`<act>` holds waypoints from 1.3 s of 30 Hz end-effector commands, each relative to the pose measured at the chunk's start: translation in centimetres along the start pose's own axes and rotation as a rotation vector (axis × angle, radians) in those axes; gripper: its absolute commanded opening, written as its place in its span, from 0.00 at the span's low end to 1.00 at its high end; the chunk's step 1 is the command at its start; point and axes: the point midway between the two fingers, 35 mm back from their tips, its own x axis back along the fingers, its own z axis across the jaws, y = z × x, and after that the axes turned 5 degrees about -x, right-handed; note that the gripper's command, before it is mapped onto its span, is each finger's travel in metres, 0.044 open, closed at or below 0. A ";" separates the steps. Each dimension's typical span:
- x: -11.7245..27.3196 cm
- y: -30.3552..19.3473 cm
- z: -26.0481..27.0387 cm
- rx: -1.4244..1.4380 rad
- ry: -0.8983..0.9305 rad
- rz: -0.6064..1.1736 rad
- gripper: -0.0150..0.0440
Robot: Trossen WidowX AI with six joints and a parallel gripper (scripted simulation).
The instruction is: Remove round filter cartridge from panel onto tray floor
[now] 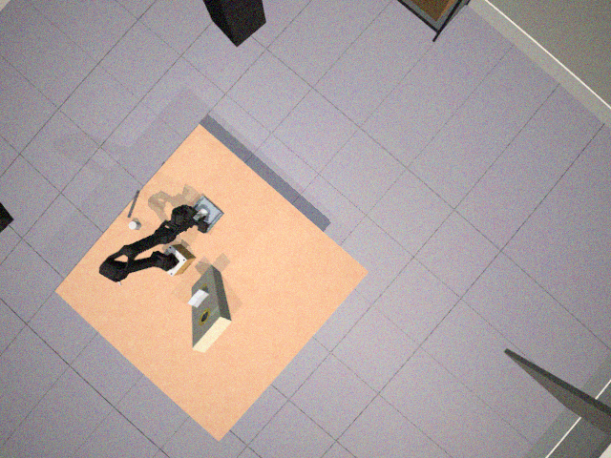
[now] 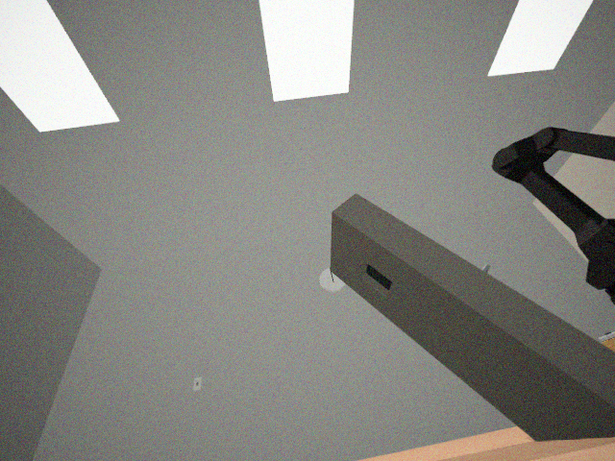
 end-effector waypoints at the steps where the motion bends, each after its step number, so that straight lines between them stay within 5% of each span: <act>1: -0.3 -0.4 -0.1 -0.004 -0.005 0.000 0.25; 18: -0.1 -0.2 0.0 0.000 0.000 0.003 1.00; 27: 5.8 3.3 0.3 0.000 0.000 0.003 1.00; 39: 4.6 2.9 0.3 0.000 0.000 0.000 1.00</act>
